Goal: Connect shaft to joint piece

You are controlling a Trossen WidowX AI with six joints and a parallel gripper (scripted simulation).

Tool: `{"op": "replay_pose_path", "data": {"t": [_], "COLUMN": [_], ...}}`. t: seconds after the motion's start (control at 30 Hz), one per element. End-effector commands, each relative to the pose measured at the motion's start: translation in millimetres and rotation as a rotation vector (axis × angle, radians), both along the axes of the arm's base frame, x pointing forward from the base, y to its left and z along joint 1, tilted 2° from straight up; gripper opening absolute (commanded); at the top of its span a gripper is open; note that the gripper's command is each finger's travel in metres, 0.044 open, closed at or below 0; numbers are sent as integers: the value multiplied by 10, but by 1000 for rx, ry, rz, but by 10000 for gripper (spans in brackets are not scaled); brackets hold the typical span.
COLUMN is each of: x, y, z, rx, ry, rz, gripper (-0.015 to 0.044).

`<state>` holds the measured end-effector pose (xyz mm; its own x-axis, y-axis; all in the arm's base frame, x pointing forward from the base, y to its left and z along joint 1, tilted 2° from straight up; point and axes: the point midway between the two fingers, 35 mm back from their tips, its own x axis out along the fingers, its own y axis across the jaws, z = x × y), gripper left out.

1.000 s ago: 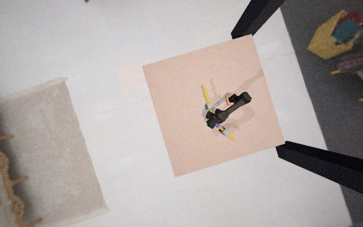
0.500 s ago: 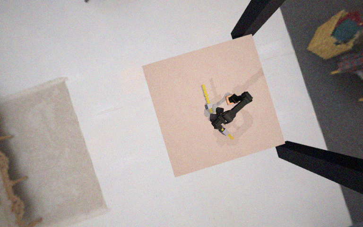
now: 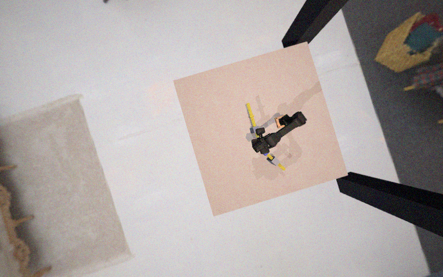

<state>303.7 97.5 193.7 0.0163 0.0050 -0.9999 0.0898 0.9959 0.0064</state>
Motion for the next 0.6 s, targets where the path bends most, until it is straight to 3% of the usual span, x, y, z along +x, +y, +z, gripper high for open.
{"op": "replay_pose_path", "data": {"t": [0.0,0.2,0.57], "x": [18,18,19], "y": [-99,-99,-104], "z": [-107,-110,-161], "rx": [-28,-28,-25], "ry": [18,17,13], "rz": [85,65,-260], "gripper": [440,440,440]}}
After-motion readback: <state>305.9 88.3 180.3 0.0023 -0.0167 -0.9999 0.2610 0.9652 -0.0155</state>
